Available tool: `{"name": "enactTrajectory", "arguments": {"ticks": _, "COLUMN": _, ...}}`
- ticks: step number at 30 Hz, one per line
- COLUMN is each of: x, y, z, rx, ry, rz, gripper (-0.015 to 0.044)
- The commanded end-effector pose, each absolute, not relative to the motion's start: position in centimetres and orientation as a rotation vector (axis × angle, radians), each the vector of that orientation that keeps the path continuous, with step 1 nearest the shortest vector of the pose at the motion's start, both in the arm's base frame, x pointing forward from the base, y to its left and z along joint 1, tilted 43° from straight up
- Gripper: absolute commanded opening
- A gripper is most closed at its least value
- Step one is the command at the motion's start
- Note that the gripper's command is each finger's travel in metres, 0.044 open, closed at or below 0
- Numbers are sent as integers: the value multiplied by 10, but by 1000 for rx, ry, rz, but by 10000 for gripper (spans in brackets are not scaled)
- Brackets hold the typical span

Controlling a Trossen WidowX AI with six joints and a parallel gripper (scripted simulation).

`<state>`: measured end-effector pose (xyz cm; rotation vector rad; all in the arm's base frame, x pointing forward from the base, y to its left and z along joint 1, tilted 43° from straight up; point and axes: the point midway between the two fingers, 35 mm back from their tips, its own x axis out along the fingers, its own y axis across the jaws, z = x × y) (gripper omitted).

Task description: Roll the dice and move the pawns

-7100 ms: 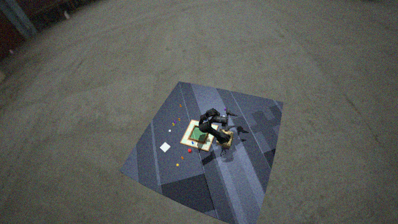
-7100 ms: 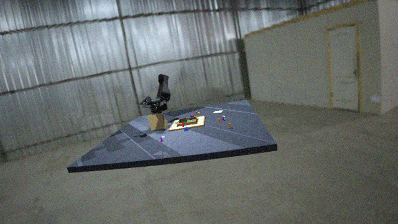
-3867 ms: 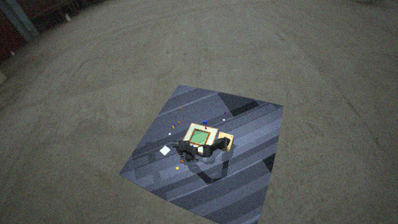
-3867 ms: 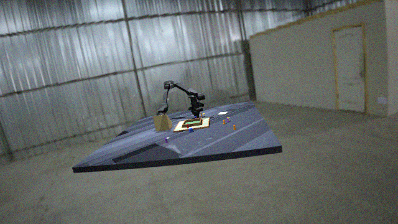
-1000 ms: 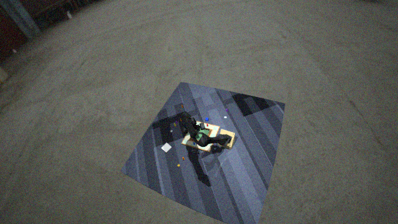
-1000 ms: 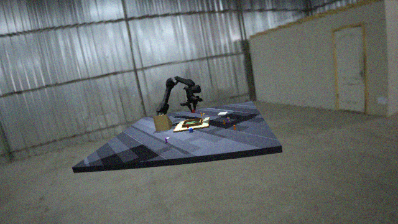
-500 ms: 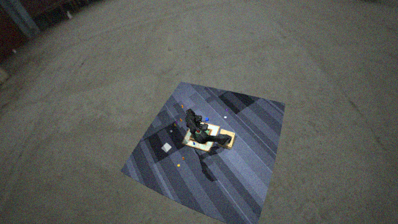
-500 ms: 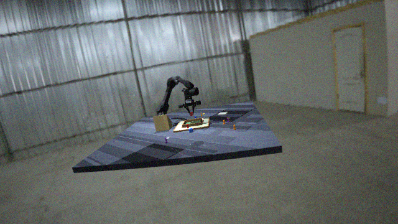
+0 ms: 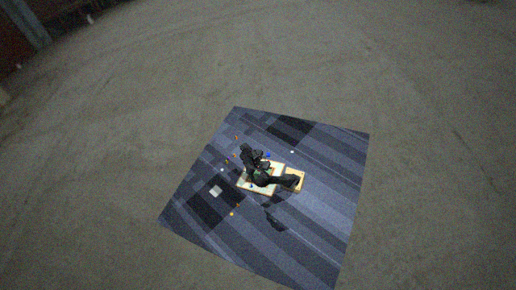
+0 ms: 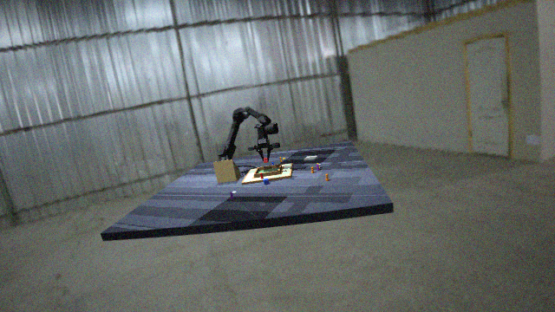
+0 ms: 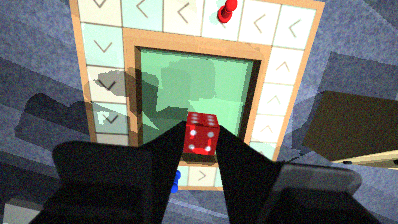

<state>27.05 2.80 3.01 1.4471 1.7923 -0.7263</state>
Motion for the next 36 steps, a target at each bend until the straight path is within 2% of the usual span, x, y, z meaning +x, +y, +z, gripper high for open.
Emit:
{"name": "enactTrajectory", "arguments": {"ticks": 1, "x": 264, "y": 31, "z": 25, "rx": 1340, "ry": 1739, "rz": -827, "gripper": 0}}
{"name": "enactTrajectory", "arguments": {"ticks": 21, "x": 265, "y": 31, "z": 23, "rx": 1027, "ry": 1186, "rz": -1087, "gripper": 0}}
{"name": "enactTrajectory", "arguments": {"ticks": 25, "x": 265, "y": 31, "z": 26, "rx": 1026, "ry": 1181, "rz": -1087, "gripper": 0}}
{"name": "enactTrajectory", "arguments": {"ticks": 30, "x": 272, "y": 22, "z": 71, "rx": 1025, "ry": 1180, "rz": -1087, "gripper": 0}}
{"name": "enactTrajectory", "arguments": {"ticks": 36, "x": 270, "y": 22, "z": 71, "rx": 1025, "ry": 1180, "rz": -1087, "gripper": 0}}
